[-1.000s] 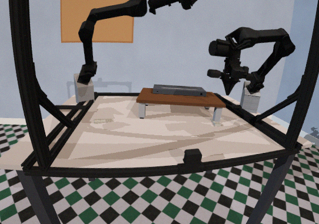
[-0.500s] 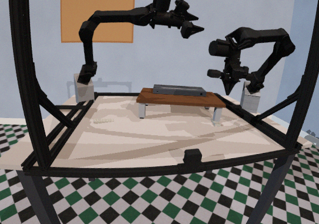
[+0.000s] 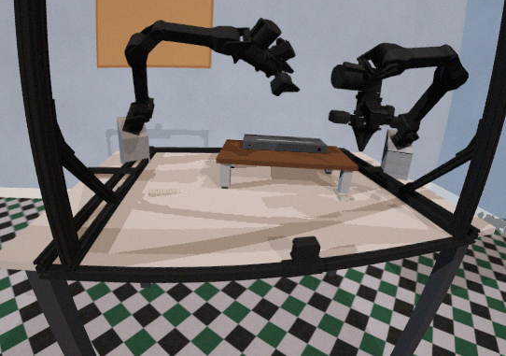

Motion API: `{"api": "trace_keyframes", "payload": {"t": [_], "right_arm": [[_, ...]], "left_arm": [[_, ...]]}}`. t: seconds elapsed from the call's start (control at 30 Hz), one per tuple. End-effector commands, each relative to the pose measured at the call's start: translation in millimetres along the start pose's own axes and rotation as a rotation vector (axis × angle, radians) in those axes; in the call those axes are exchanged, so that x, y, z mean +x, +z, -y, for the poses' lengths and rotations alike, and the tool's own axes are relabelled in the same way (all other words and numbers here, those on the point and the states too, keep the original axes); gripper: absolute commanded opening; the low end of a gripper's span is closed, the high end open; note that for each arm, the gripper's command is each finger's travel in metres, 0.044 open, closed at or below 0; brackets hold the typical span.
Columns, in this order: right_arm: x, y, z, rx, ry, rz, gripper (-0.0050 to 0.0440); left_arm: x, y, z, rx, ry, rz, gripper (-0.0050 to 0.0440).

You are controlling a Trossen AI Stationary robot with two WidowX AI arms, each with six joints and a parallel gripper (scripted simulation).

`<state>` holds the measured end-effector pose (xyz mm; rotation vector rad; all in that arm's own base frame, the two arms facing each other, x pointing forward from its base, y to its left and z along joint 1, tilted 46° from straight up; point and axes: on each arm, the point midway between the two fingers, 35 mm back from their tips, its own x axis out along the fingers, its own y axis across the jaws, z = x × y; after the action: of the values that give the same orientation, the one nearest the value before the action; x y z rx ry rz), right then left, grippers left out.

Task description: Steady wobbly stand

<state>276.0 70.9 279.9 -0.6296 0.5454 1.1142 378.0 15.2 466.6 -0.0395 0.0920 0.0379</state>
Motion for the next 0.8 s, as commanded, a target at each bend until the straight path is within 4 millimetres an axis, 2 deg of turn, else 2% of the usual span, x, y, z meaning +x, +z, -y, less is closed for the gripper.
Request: {"api": "trace_keyframes", "payload": {"t": [0.0, 0.13, 0.27, 0.5, 0.77], "right_arm": [[0, 0, 0, 0.0, 0.0, 0.0, 0.0], [0, 0, 0, 0.0, 0.0, 0.0, 0.0], [0, 0, 0, 0.0, 0.0, 0.0, 0.0], [0, 0, 0, 0.0, 0.0, 0.0, 0.0], [0, 0, 0, 0.0, 0.0, 0.0, 0.0]], "left_arm": [[4, -35, 0, 0.003, 0.002, -0.119, 0.044], [2, -93, 0, 0.009, 0.003, -0.321, 0.044], [-9, -149, 0, 0.016, 0.004, -0.524, 0.044], [-8, -153, 0, 0.011, 0.004, -0.542, 0.044], [-57, -250, -1, 0.03, 0.004, -0.942, 0.044]]}}
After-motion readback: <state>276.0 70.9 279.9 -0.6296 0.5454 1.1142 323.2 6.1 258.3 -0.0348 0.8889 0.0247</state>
